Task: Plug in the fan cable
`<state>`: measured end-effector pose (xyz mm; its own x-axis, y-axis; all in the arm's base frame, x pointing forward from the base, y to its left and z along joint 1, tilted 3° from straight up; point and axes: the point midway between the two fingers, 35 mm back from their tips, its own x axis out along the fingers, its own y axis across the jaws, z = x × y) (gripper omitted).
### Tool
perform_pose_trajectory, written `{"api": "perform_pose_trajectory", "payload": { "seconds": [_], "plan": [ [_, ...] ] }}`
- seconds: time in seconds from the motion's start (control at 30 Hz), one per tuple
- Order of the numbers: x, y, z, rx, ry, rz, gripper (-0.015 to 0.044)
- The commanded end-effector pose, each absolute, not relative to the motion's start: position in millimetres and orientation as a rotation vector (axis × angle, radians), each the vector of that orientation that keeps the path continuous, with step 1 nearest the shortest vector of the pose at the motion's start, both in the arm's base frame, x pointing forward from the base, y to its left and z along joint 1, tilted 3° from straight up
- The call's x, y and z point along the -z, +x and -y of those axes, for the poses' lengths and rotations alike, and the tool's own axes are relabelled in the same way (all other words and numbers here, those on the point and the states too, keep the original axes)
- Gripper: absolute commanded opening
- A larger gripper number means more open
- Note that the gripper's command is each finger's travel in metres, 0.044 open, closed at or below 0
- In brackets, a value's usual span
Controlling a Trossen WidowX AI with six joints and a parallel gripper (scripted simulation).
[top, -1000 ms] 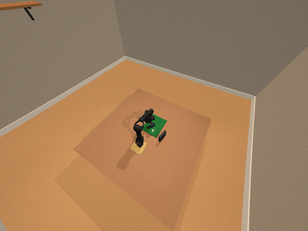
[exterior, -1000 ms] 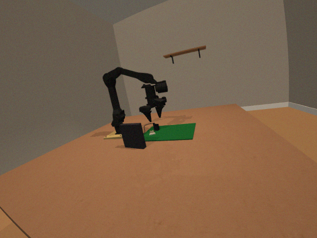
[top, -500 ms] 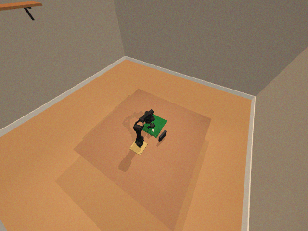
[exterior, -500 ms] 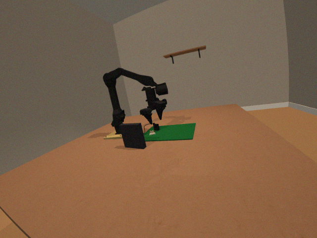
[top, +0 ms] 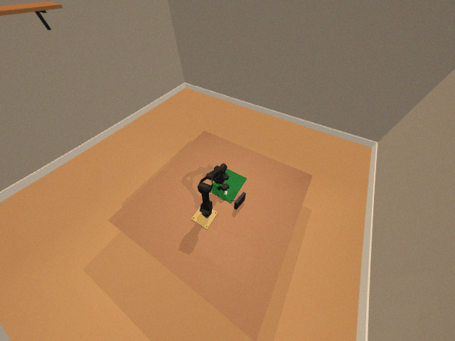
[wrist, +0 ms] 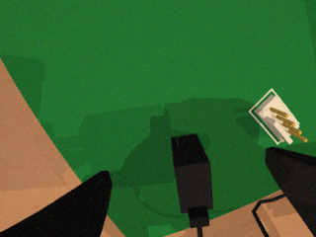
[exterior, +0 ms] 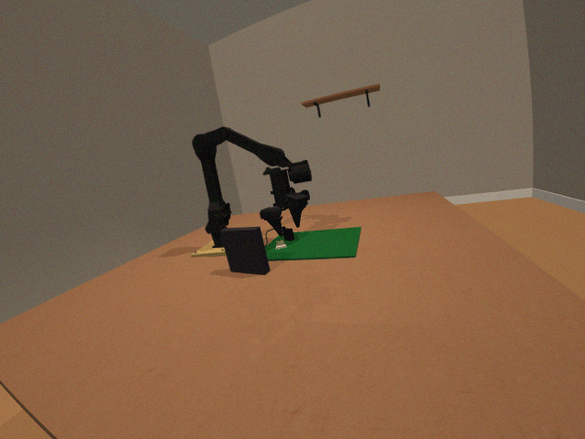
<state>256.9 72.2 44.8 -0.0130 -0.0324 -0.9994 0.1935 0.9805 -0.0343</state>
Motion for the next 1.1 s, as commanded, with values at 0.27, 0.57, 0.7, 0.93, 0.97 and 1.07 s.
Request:
{"api": "perform_pose_trajectory", "payload": {
  "seconds": [0.27,0.57,0.7,0.93,0.97,1.07],
  "plan": [
    [-25.4,255.2,-70.2,0.18,0.118,-1.577,0.044],
    [-28.1,255.2,-71.2,0.181,0.126,-1.578,0.0282],
    [-28.1,255.2,-71.2,0.181,0.126,-1.578,0.0177],
    [-28.1,255.2,-71.2,0.181,0.126,-1.578,0.0],
    [-28.1,255.2,-71.2,0.181,0.126,-1.578,0.0],
    [-30.8,255.5,-71.4,0.181,0.125,-1.578,0.0]
  ]
}}
